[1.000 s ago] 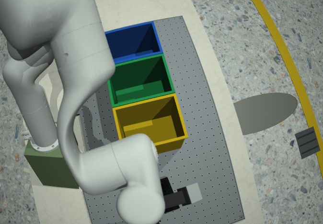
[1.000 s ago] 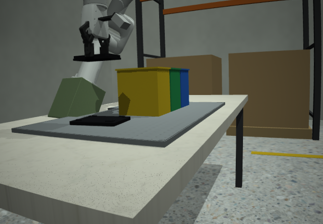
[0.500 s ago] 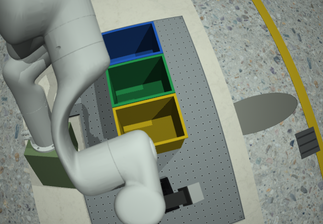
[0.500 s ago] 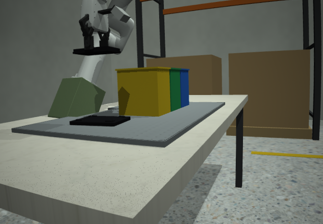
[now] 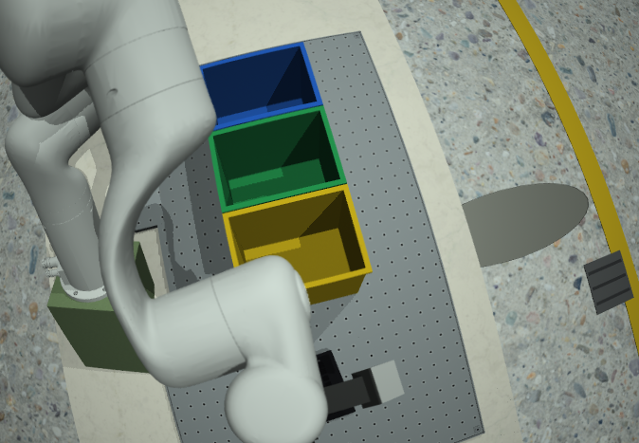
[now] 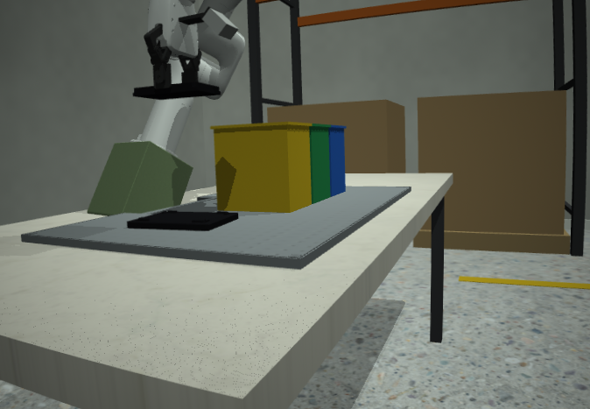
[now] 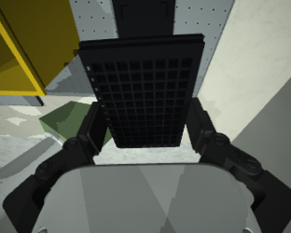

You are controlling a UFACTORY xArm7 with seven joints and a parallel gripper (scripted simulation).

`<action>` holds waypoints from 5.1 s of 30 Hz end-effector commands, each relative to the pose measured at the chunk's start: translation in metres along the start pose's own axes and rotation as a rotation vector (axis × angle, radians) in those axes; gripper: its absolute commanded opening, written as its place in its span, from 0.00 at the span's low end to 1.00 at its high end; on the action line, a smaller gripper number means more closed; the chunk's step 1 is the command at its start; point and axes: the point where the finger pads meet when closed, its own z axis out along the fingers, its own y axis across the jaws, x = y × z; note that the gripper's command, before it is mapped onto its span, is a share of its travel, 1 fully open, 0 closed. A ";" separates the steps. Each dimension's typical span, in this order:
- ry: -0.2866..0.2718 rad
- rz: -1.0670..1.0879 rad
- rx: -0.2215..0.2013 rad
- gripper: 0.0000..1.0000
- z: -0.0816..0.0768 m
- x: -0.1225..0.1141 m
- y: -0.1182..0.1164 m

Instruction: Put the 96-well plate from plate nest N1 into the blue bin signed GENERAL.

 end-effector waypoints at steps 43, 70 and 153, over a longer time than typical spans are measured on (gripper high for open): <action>0.003 0.099 -0.003 0.00 0.001 0.029 -0.126; 0.003 0.099 -0.002 0.00 0.003 0.047 -0.207; 0.003 0.099 0.000 0.00 0.008 0.100 -0.445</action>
